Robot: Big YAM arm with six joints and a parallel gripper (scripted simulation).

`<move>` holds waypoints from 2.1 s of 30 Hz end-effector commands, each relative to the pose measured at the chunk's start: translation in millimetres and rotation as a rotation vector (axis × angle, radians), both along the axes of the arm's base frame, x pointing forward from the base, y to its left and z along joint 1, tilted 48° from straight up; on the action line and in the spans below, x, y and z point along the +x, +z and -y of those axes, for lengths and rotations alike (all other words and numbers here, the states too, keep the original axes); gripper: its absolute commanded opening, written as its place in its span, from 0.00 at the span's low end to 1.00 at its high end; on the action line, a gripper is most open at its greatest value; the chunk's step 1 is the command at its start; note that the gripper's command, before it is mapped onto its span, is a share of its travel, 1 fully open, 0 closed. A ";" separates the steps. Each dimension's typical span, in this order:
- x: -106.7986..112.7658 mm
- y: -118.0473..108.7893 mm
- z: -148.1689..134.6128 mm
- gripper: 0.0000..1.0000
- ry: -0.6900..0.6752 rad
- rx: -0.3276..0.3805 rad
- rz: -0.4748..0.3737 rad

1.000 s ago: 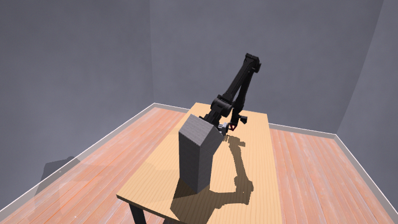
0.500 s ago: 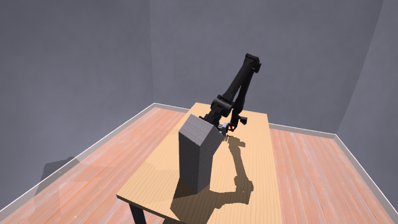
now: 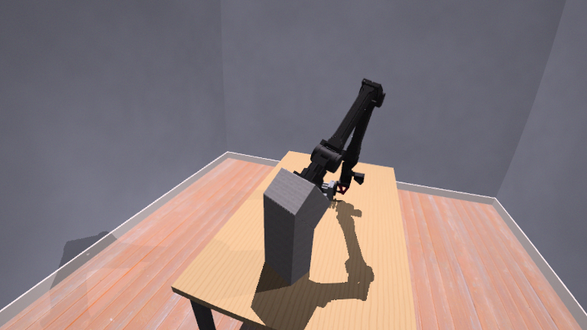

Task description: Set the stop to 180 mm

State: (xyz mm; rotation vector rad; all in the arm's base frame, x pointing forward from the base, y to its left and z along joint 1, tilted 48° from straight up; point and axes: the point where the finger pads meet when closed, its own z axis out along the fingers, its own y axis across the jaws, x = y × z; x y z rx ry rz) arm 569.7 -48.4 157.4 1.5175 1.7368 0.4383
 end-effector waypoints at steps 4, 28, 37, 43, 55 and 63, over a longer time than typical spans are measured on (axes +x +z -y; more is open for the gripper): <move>-5.4 -27.0 15.1 0.06 -0.022 -0.007 -0.036; -17.8 -37.9 17.5 0.06 -0.022 -0.008 -0.053; -21.5 -38.6 17.8 0.06 -0.020 -0.008 -0.050; -26.1 -40.9 18.0 0.06 -0.021 -0.007 -0.057; -31.3 -30.4 18.3 0.06 -0.022 -0.008 -0.033; -34.6 -27.9 18.4 0.06 -0.022 -0.008 -0.029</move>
